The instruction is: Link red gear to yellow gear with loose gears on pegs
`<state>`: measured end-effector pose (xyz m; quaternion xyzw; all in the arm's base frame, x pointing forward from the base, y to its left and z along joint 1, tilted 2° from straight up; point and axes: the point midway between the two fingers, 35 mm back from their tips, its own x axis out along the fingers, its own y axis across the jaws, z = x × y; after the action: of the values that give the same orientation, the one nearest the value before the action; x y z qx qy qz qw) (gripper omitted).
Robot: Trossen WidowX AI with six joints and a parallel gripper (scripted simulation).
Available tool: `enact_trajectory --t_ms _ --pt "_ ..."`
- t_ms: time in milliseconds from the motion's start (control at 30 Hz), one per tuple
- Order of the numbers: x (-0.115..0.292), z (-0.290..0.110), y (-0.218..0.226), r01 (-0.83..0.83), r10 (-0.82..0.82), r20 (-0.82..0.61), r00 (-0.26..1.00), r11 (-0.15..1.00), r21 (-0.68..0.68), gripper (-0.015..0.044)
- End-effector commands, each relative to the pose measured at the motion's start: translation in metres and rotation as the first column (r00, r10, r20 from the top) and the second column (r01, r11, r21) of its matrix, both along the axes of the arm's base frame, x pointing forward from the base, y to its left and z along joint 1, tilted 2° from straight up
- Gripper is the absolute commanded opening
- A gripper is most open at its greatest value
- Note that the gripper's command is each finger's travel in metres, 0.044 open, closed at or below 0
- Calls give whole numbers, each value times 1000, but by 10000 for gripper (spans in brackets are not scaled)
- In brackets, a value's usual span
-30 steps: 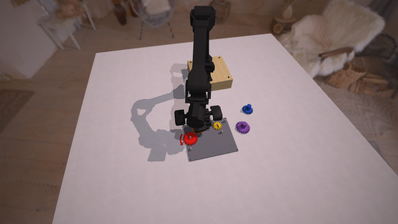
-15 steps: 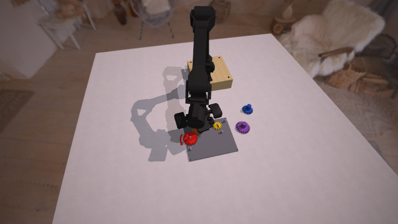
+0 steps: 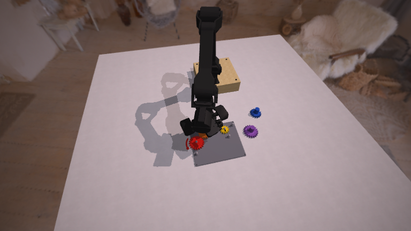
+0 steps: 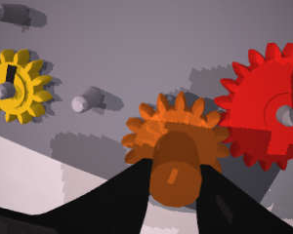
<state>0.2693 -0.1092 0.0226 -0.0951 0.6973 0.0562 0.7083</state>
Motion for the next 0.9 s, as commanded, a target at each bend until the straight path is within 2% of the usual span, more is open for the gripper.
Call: enact_trajectory --t_ms 0,300,467,500,667,867 --pt "0 -1 0 44 -44 3 999 999 1 0" --pt "-1 -3 1 242 -242 13 970 970 7 0" --pt "0 0 1 197 -197 11 980 980 5 131" --pt "0 1 1 180 -180 10 984 984 5 140" --pt "1 10 1 165 -165 9 986 986 4 140" --pt "0 45 3 163 -163 9 987 987 4 140"
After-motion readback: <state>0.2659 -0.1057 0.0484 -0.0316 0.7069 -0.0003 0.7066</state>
